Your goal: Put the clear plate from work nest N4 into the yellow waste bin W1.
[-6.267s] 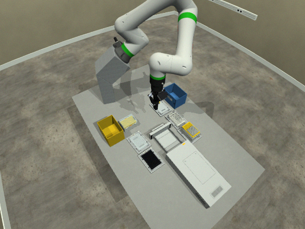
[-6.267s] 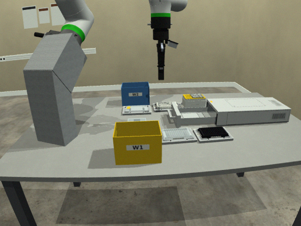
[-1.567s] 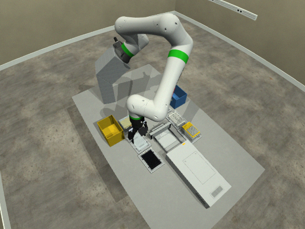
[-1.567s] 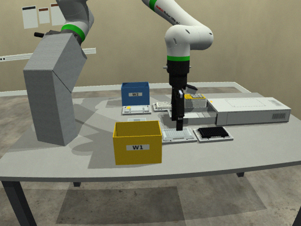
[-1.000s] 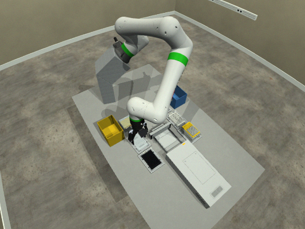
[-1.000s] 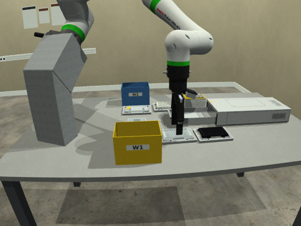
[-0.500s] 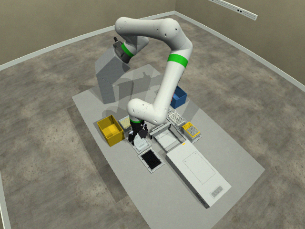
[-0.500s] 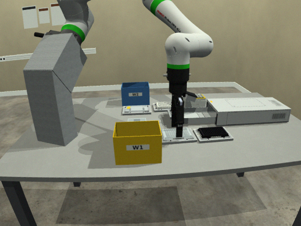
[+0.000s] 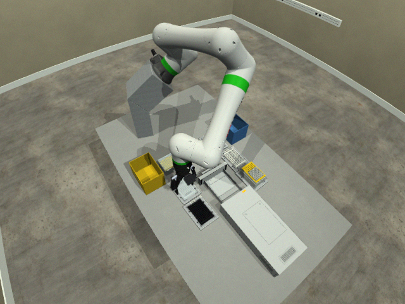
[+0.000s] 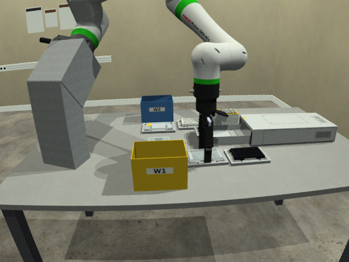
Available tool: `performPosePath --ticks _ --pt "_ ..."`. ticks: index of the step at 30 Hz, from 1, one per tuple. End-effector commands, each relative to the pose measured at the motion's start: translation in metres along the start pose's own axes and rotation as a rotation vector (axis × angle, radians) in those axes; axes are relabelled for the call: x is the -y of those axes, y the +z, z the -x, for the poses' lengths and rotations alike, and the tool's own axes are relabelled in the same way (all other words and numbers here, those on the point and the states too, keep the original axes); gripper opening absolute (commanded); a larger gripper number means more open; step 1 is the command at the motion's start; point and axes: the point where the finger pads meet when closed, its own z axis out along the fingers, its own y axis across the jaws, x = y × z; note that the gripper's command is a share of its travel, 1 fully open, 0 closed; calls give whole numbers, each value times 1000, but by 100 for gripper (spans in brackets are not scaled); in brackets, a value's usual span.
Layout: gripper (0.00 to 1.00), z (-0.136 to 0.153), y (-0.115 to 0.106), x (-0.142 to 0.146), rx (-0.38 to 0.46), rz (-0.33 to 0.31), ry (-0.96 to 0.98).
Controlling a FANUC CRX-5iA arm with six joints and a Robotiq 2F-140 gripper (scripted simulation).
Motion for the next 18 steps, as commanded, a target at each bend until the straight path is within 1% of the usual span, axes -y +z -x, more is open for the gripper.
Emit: performPosePath --ticks 1,18 --pt "70 -1 -1 -1 -1 1 0" --pt "64 -1 -1 -1 -1 1 0"
